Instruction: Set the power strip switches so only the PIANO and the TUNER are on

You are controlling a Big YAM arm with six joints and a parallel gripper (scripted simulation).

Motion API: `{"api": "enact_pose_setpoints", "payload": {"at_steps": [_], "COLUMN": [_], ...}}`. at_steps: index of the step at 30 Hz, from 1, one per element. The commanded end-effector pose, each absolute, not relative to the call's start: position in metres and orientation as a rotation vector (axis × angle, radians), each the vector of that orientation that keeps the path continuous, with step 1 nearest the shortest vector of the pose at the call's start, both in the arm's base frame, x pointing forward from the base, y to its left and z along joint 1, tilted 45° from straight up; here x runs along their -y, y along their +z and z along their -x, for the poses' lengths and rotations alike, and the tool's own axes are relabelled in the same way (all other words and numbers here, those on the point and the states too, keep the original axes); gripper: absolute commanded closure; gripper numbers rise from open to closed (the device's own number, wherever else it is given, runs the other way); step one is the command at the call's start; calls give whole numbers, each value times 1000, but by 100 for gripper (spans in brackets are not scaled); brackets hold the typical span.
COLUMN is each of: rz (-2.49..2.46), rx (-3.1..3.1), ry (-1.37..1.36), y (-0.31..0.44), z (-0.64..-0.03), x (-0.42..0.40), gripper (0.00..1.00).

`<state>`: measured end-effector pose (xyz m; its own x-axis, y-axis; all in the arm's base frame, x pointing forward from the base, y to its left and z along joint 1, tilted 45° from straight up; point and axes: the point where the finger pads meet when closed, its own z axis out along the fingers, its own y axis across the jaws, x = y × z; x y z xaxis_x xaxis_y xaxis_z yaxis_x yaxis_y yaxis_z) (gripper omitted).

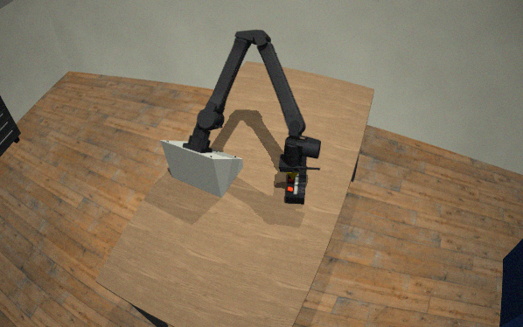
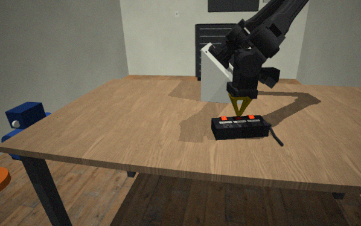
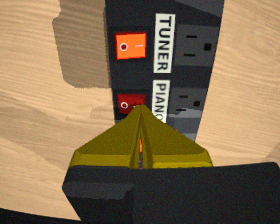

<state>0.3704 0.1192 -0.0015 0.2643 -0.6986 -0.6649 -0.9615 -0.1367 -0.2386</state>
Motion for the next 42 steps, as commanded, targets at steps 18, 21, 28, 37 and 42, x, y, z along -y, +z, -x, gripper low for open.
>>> {"api": "enact_pose_setpoints", "payload": {"at_steps": [18,21,28,37,42], "rz": [1899,1899,1899,1899,1894], "rx": [-1509,-1509,-1509,-1509,-1507], "ry": [539,539,539,539,522], "y": [-4,-4,-4,-4,-5], "z": [-373,-373,-373,-373,-376], "x": [-121,-121,-121,-121,-113], "gripper": [100,100,100,100,100]}}
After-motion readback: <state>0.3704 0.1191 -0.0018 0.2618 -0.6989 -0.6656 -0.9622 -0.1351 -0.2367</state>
